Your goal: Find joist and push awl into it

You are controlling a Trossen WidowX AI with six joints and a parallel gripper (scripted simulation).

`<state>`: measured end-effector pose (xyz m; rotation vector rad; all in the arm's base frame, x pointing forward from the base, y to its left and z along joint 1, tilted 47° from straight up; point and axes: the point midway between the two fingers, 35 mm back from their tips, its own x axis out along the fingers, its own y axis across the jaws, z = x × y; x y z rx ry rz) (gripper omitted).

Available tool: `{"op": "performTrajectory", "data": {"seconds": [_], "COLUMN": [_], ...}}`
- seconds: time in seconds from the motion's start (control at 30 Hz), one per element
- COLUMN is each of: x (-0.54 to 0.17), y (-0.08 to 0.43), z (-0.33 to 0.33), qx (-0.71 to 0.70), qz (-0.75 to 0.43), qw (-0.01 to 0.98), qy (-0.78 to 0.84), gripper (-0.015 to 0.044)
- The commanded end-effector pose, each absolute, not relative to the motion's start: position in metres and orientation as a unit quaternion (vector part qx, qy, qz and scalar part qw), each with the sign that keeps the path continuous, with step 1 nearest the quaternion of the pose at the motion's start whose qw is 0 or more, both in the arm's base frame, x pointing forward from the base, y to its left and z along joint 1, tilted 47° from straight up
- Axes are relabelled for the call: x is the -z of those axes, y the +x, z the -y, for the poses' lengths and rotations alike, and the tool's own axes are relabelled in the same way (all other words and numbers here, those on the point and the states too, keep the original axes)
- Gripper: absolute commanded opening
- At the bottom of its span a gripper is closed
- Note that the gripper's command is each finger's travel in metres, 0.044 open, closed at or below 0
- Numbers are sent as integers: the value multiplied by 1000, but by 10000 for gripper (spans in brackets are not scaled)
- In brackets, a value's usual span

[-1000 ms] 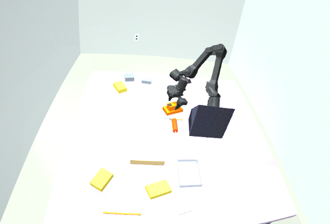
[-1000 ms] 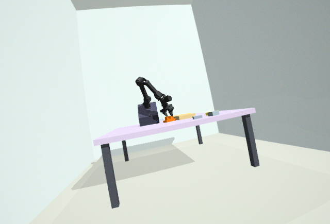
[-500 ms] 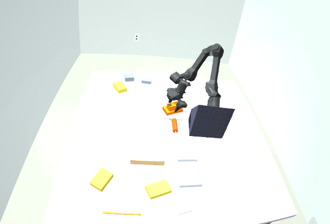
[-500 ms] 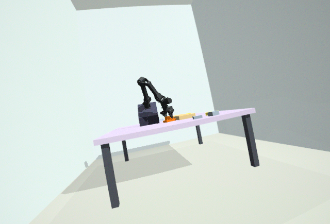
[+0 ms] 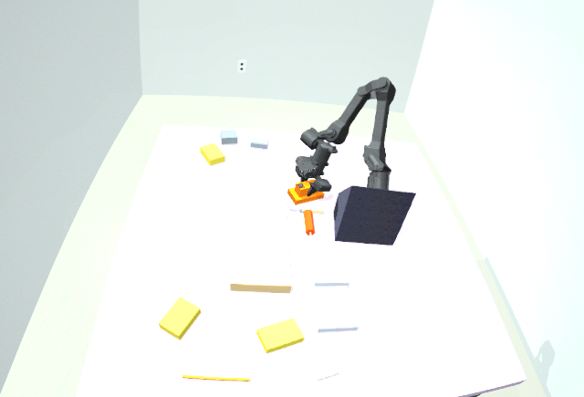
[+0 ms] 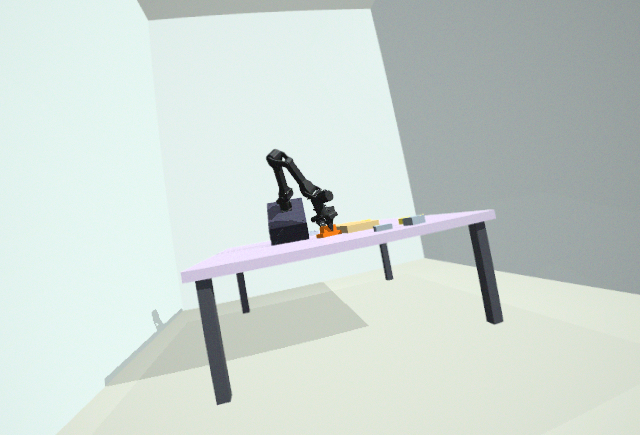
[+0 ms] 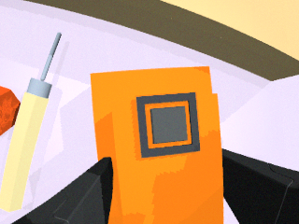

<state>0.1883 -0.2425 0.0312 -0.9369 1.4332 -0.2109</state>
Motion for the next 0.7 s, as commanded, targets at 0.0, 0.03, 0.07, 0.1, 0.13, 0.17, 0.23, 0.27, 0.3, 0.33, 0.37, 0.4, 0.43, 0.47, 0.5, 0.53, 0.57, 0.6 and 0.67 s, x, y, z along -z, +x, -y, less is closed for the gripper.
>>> {"op": "performTrajectory", "data": {"seconds": [0.0,0.03,0.07,0.1,0.13,0.17,0.23,0.27,0.3,0.33,0.37,0.4,0.43,0.47,0.5,0.53,0.57,0.6,0.67], "x": [-31,-31,-31,-31,-31,-31,-31,-31,-31,-31,-31,-31,-32,-34,-36,-39,-42,-45,-52], "y": [189,189,189,189,189,189,189,189,189,189,189,189,190,190,191,193,194,195,197], "z": [242,242,242,242,242,242,242,242,242,242,242,242,241,239,237,234,231,227,220], "qx": [91,91,91,91,91,91,91,91,91,91,91,91,91,91,90,90,90,89,89], "qz": [-630,-630,-630,-630,-630,-630,-630,-630,-630,-630,-630,-630,-630,-630,-630,-630,-630,-631,-631], "qw": [651,651,651,651,651,651,651,651,651,651,651,651,651,651,651,652,652,652,653], "qy": [-414,-414,-414,-414,-414,-414,-414,-414,-414,-414,-414,-414,-414,-413,-413,-412,-412,-411,-410], "gripper": [235,228,222,215,208,202,188,182,175,168,162,135,109,83,57,30,4,0,0]}}
